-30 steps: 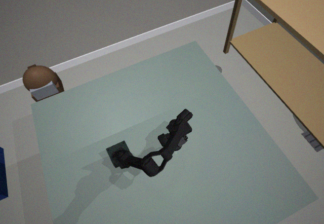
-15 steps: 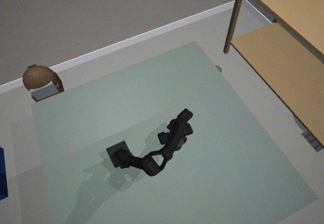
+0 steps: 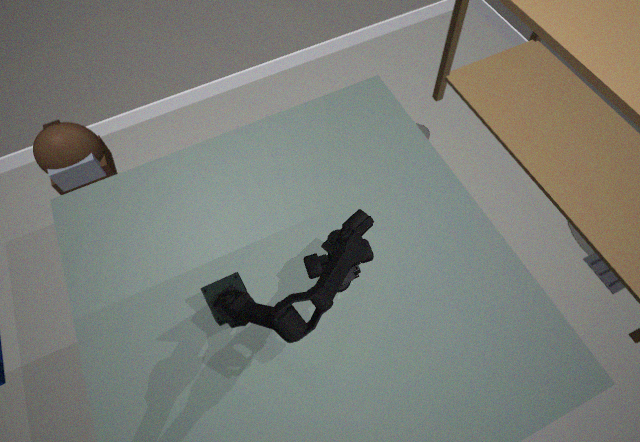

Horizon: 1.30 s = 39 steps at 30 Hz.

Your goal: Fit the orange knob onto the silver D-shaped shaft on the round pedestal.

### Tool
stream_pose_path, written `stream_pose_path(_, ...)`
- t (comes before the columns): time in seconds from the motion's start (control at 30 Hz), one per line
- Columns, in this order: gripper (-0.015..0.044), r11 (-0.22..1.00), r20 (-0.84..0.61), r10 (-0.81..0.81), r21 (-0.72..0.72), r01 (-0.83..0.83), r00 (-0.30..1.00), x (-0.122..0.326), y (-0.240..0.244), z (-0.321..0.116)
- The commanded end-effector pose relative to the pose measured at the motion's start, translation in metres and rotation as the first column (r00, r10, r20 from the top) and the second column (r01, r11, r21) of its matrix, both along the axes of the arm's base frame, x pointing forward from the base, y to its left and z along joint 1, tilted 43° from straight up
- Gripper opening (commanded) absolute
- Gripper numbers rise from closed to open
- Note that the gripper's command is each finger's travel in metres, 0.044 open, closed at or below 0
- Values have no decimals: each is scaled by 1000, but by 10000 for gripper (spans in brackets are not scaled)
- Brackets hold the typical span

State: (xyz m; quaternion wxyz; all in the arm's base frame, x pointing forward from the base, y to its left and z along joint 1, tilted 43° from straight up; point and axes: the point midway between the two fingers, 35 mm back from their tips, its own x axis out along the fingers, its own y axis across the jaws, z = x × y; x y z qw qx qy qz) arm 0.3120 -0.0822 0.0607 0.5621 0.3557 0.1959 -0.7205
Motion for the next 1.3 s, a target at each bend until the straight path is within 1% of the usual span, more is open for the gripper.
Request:
stream_pose_path(0.0, 0, 1000, 5, -2, -2, 2, 1000, -1, 0, 0)
stream_pose_path(0.9, 0, 1000, 1, 3, -2, -3, 1000, -3, -1, -3)
stream_pose_path(1.0, 0, 1000, -22, 29, 2, -29, 999, -3, -1, -3)
stream_pose_path(1.27, 0, 1000, -22, 29, 2, -29, 999, -3, -1, -3)
